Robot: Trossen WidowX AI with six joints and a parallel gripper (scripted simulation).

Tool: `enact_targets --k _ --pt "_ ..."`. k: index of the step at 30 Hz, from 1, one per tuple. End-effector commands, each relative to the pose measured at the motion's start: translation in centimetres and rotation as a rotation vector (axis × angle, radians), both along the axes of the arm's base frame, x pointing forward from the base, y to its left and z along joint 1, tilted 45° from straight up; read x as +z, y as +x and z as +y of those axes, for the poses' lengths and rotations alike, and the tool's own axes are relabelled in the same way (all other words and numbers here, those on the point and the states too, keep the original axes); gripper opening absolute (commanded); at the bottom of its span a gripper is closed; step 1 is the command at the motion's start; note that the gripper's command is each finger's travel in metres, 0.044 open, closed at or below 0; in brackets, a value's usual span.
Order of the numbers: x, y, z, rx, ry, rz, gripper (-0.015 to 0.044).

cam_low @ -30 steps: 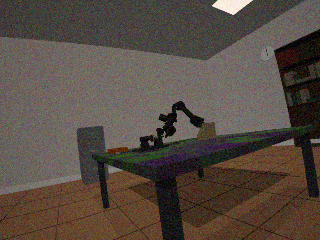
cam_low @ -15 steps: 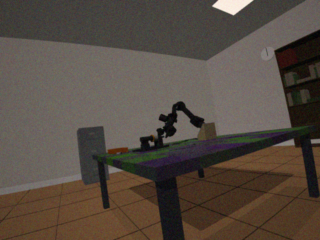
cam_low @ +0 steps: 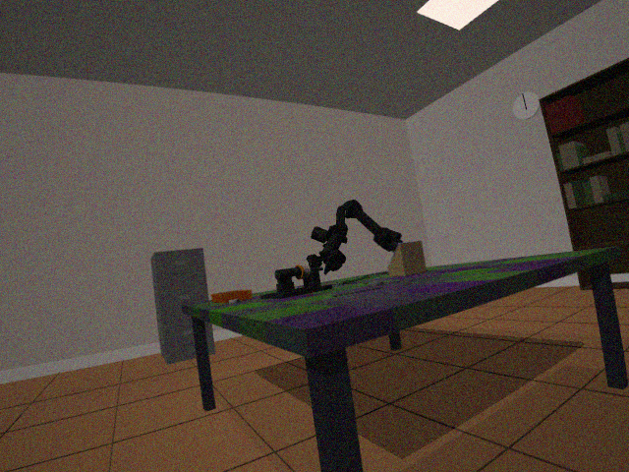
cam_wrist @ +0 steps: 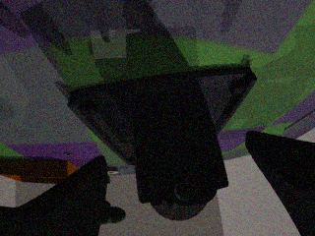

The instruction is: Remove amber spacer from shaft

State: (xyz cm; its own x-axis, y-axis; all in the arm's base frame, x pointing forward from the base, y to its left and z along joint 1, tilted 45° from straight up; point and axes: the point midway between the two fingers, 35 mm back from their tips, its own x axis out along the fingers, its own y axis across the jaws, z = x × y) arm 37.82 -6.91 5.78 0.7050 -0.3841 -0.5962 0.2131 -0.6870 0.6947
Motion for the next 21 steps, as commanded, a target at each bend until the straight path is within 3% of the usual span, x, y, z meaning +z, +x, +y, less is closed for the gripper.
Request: enact_targets --k 1,4,19,21 --pt "-0.16 0.56 -0.09 0.007 0.001 -0.004 0.0440" --pt "-0.18 0.57 -0.10 0.007 0.001 -0.004 0.0440" --pt "-0.23 0.25 -0.13 0.000 0.000 0.001 0.0046" --pt "-0.23 0.25 -0.13 0.000 0.000 0.001 0.0033"
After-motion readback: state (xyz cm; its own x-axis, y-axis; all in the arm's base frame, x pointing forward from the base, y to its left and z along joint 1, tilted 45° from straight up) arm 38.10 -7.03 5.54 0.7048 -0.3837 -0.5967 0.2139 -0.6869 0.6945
